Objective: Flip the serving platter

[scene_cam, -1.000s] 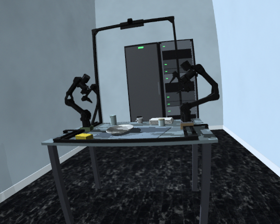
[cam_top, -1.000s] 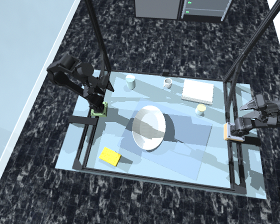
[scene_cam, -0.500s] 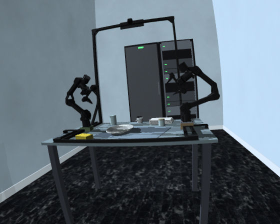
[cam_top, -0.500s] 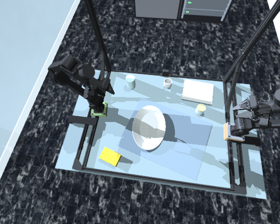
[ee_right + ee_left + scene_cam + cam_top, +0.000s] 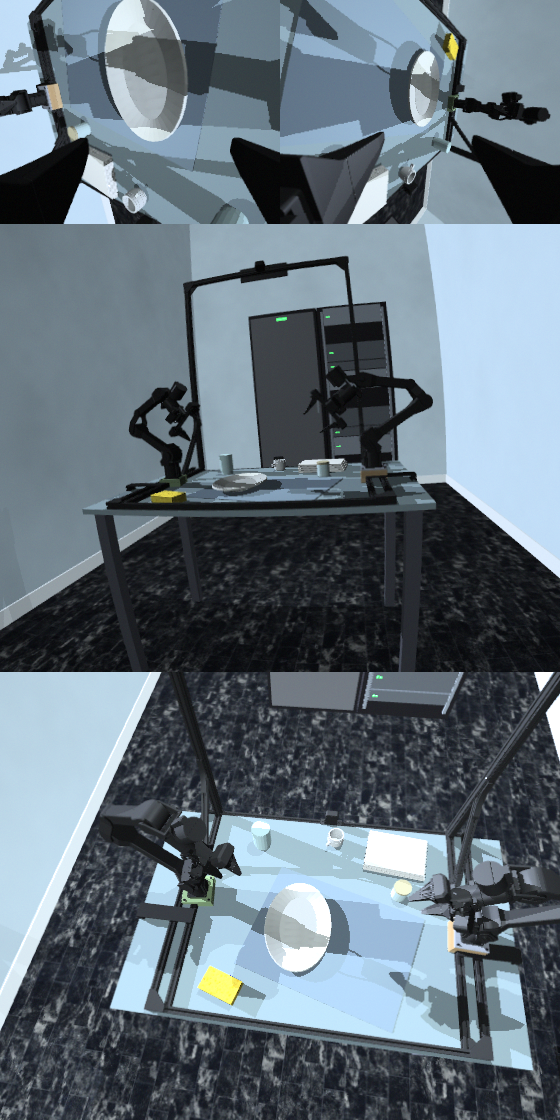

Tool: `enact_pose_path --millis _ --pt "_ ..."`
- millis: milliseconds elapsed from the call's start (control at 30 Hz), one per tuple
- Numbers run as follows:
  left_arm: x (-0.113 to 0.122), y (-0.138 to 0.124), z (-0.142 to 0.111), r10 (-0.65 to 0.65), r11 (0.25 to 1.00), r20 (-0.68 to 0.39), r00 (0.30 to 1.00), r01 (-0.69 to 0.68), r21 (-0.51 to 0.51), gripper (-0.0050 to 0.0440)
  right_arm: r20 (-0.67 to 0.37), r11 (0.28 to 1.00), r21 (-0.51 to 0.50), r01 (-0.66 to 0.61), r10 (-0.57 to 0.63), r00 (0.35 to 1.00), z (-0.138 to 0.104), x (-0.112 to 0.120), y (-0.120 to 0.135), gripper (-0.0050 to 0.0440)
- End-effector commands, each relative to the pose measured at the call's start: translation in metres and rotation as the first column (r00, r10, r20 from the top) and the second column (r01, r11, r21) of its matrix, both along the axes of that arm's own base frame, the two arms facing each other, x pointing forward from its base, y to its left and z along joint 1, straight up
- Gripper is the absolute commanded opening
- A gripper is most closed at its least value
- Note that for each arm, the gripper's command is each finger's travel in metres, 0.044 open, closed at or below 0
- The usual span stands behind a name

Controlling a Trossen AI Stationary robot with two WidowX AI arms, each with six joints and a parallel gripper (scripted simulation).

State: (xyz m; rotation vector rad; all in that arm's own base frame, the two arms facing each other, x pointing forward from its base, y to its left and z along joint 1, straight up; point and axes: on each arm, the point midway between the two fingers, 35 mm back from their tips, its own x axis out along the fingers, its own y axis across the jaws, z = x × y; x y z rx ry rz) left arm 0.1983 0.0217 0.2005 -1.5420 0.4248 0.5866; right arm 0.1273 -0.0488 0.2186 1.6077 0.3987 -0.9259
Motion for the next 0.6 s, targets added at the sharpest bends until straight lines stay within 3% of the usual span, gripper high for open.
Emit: enact_pose_path --millis 0,100,233,367,433,467,500,567 --pt "0.011 0.001 -0.009 0.003 1.000 -0.003 1.000 -0.003 -0.002 0.0440 0.000 1.000 -0.007 0.012 -0.012 1.000 -0.005 0.002 -0.001 0.0440" --pt "0.013 0.001 -0.008 -0.008 1.000 0.002 1.000 0.008 0.011 0.0440 0.005 1.000 -0.021 -0.004 0.004 1.000 -0.004 0.005 -0.001 0.0440" --pt "0.040 -0.001 0.015 -0.195 0.948 0.079 0.978 0.167 0.270 0.0440 0.010 0.932 -0.252 -0.261 0.272 0.962 0.006 0.046 -0.004 0.0440" --pt "0.054 -0.002 0.029 -0.296 0.875 0.101 0.950 0.227 0.427 0.0440 0.009 0.834 -0.407 -0.372 0.411 0.912 0.016 0.074 -0.004 0.0440" --pt "0.054 -0.002 0.029 -0.296 0.875 0.101 0.950 0.227 0.427 0.0440 0.009 0.834 -0.407 -0.372 0.411 0.912 0.016 0.074 -0.004 0.0440" --pt "0.057 -0.003 0.032 -0.319 0.853 0.104 0.942 0.238 0.465 0.0440 0.046 0.798 -0.475 -0.370 0.442 0.896 0.029 0.086 -0.005 0.0440" --pt "0.065 -0.004 0.040 -0.371 0.794 0.106 0.923 0.256 0.551 0.0440 -0.019 0.729 -0.522 -0.443 0.509 0.861 0.023 0.093 -0.001 0.0440" --pt "0.071 -0.005 0.047 -0.407 0.744 0.104 0.907 0.263 0.614 0.0440 -0.023 0.662 -0.595 -0.457 0.554 0.832 0.031 0.105 0.000 0.0440"
